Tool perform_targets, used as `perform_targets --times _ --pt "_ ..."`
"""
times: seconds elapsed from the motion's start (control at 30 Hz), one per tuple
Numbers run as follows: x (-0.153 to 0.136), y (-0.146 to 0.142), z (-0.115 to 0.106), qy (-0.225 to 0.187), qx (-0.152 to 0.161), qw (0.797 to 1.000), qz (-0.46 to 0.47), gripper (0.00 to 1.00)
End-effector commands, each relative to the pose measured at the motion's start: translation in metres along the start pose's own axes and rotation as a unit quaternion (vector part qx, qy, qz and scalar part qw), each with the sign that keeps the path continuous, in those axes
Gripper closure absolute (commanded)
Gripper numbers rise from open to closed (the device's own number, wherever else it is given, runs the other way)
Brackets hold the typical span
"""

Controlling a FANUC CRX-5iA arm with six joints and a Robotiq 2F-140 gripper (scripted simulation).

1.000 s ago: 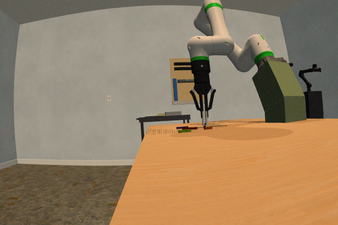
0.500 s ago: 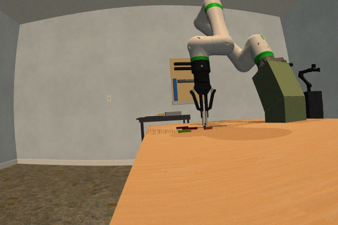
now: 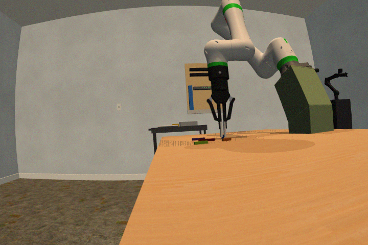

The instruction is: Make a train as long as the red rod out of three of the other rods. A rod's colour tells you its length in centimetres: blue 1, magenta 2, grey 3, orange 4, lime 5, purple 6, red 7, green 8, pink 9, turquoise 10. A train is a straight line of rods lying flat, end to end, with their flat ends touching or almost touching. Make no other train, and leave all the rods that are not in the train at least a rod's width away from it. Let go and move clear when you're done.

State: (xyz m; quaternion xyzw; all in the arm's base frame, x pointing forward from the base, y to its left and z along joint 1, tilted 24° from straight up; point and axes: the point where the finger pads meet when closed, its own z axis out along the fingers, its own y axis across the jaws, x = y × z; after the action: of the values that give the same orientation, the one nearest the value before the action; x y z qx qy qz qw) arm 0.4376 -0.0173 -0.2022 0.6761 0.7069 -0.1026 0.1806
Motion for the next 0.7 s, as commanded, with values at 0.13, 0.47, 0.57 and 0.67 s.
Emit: perform_targets --times 0.13,0.47,0.57,0.67 --pt "0.0001 0.0001 0.0063 0.000 0.000 1.000 0.000 0.97" --pt "0.0001 0.0001 0.0095 0.000 0.000 1.000 0.000 0.97" --pt "0.0001 0.0001 0.0095 0.000 0.000 1.000 0.000 0.97" --pt "0.0001 0.0001 0.0095 0.000 0.000 1.000 0.000 0.97"
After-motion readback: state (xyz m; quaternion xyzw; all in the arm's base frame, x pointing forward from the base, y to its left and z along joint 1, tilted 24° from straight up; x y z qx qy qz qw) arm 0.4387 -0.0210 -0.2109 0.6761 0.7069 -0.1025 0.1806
